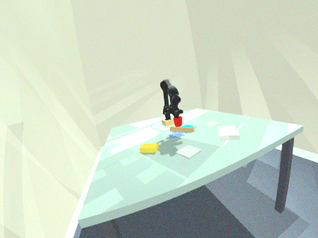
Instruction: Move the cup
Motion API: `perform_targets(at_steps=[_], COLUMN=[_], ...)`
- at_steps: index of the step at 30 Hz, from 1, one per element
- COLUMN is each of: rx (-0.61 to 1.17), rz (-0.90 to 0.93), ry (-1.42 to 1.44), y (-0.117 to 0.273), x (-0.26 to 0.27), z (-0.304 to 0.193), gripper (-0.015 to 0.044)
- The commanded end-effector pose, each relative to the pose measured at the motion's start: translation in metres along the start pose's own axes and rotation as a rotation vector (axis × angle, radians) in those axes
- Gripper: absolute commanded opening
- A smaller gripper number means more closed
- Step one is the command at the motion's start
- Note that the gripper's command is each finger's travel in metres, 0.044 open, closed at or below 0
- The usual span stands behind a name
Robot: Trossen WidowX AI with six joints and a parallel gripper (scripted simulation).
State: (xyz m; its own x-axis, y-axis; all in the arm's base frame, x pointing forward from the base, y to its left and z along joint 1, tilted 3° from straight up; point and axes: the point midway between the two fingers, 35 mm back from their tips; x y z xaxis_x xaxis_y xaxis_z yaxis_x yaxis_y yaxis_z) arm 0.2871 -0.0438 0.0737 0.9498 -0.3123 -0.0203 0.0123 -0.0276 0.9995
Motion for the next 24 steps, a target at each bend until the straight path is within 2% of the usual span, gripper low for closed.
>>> perform_targets(at_steps=[1, 24], rx=[0.005, 0.008], rz=[0.002, -0.001], ry=[-0.002, -0.002], y=[0.001, 0.002], x=[-0.010, -0.052], z=[-0.008, -0.043], gripper=[0.0000, 0.0000])
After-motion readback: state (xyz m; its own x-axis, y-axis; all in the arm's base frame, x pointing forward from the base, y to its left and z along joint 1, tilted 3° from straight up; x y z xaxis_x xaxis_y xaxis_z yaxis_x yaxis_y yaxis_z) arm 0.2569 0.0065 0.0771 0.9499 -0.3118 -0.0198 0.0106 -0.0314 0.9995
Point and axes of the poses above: the point midway between the two fingers, 35 mm back from their tips, its own y axis back along the fingers, its own x axis across the jaws, z = x × y, and after that the axes turned 15 degrees about -y, right-handed
